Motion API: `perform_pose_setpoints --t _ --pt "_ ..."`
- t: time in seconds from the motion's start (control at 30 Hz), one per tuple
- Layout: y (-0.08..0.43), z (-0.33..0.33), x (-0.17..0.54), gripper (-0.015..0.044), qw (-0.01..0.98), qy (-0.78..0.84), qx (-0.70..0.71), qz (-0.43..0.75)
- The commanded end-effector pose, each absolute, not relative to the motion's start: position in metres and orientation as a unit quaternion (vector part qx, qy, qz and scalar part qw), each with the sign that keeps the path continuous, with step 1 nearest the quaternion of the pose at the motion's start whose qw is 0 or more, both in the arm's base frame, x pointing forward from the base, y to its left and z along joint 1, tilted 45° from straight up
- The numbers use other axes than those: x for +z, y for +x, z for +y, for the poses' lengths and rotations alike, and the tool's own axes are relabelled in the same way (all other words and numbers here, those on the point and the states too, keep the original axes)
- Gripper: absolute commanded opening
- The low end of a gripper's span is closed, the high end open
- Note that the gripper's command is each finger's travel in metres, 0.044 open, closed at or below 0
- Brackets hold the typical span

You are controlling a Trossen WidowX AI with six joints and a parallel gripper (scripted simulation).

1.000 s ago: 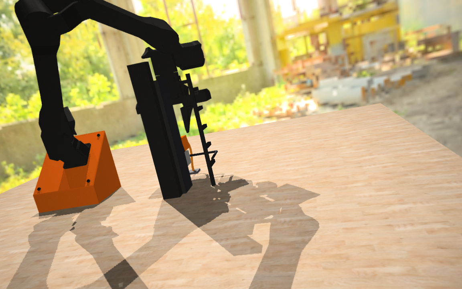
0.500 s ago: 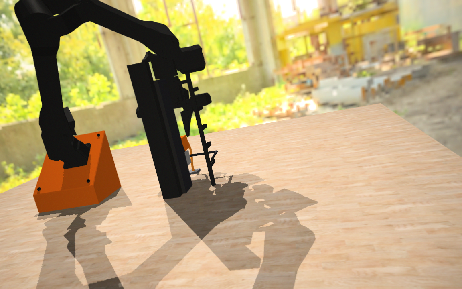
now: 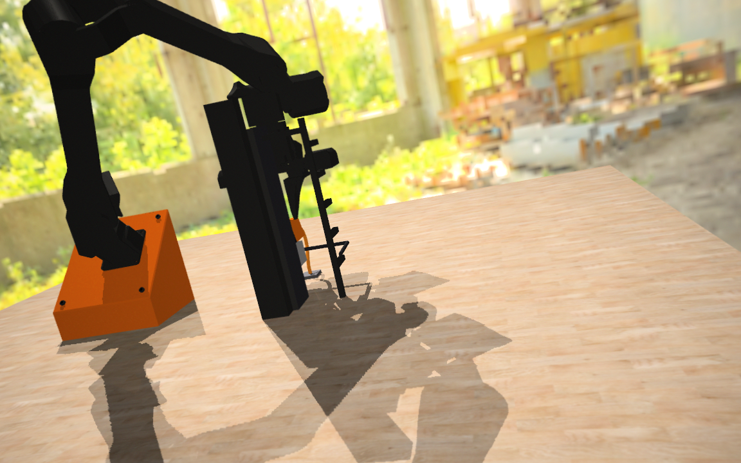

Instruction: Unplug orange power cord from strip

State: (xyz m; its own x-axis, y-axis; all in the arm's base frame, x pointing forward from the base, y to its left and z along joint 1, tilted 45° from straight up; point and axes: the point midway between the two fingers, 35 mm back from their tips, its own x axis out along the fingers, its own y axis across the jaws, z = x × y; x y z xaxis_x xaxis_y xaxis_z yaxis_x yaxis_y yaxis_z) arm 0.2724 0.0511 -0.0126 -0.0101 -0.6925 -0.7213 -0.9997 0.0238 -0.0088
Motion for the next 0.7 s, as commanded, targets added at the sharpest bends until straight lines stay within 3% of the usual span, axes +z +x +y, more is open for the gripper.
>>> perform_pose_setpoints --t 0.0,0.13,0.67 --pt "0.273 0.051 -0.013 0.0027 0.285 -0.644 0.269 0.657" --pt "0.273 0.051 -0.013 0.0000 0.285 -0.644 0.269 0.657" --pt "0.275 0.064 -0.025 0.0000 0.286 -0.644 0.270 0.656"
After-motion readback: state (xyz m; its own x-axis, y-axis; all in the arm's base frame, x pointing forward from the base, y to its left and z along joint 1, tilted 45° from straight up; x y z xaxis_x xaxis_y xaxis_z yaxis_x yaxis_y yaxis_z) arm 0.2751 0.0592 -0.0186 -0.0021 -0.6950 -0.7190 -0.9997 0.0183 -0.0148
